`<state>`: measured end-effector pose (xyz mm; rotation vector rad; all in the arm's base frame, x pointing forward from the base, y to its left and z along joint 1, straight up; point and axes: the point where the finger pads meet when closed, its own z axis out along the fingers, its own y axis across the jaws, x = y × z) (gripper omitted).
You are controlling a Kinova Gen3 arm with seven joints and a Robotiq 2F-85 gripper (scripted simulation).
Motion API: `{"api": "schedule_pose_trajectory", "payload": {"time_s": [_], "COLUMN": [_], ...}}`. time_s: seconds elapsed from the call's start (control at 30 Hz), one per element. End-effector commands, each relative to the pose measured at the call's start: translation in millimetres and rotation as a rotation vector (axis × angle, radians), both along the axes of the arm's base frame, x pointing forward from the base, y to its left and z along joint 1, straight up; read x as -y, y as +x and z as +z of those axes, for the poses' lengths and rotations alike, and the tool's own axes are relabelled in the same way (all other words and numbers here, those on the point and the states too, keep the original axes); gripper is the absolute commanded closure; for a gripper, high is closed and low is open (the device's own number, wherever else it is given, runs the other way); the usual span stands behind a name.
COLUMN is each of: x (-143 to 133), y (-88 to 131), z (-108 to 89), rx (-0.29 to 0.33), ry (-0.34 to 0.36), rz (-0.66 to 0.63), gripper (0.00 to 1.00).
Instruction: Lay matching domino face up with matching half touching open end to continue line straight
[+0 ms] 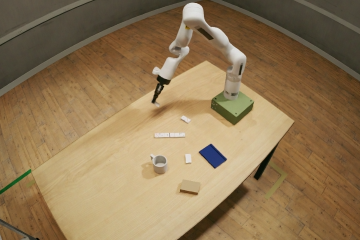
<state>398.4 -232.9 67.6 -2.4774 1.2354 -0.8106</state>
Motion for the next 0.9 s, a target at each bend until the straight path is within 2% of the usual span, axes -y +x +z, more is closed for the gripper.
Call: {"api": "schedule_pose_trajectory", "payload": {"time_s": [0.0, 0.33, 0.4, 0.87], "x": [-2.6, -3.3, -3.3, -4.2], "y": [-0.1, -1.7, -1.7, -3.1], "z": [-0.6, -1.1, -1.1, 0.4], "rx": [0.079, 0.221, 0.221, 0.442], "ry": [-0.038, -0.131, -0.131, -0.272], "rz": [0.065, 0.222, 0.222, 0.460], "gripper": [0.69, 0.69, 0.69, 0.69]}}
